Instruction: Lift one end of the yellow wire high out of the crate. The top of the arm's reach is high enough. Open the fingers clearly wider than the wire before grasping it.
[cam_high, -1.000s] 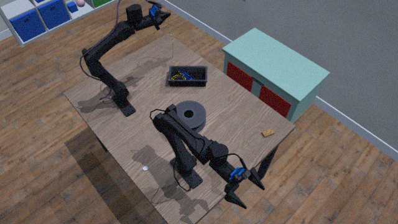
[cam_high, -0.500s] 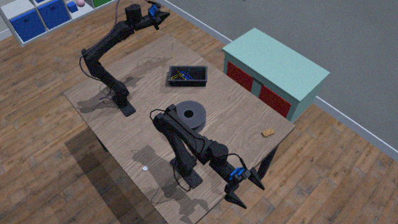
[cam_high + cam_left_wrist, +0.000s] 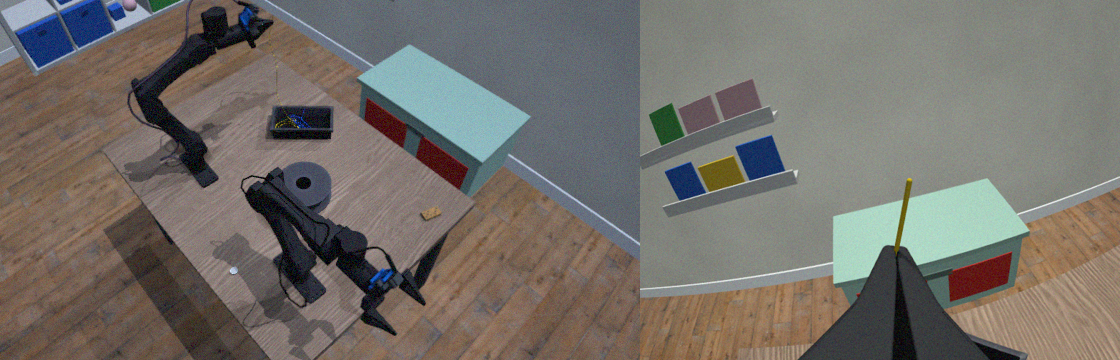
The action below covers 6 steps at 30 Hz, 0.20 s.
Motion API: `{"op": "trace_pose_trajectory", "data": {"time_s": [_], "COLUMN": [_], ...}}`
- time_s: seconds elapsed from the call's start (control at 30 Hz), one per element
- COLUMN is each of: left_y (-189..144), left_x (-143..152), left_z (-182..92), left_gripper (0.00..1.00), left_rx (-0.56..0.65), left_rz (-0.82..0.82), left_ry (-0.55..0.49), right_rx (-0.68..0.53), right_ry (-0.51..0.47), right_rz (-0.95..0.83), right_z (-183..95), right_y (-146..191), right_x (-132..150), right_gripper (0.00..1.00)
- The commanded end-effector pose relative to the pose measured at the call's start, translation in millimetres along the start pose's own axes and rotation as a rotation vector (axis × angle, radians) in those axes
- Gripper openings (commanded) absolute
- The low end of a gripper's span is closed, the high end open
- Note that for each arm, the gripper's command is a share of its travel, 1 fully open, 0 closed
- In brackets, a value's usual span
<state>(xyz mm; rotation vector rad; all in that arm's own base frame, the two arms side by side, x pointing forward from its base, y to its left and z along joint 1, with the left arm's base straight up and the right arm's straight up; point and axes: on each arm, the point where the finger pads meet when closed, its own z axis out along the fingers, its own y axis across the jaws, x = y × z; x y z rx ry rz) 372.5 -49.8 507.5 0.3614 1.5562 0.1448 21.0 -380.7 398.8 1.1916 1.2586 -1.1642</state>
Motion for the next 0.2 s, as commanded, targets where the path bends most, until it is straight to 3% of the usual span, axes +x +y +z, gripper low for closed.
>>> {"op": "trace_pose_trajectory", "data": {"time_s": [0.0,0.17], "left_y": [1.7,1.7], "left_x": [-10.8,-10.8], "left_z": [-11.0,-11.0], "left_gripper": [0.00,0.00], "left_rx": [-0.007,-0.007], "left_rz": [-0.005,-0.005], "left_ry": [-0.023,-0.023], "right_rx": [-0.001,-0.001], "right_ry": [-0.027,-0.027], "right_rz": [0.006,0.006], "right_z": [0.6,0.6], "right_y": [-0.8,-0.8], "right_x": [-7.0,-7.0], "right_gripper": [1.00,1.00]}}
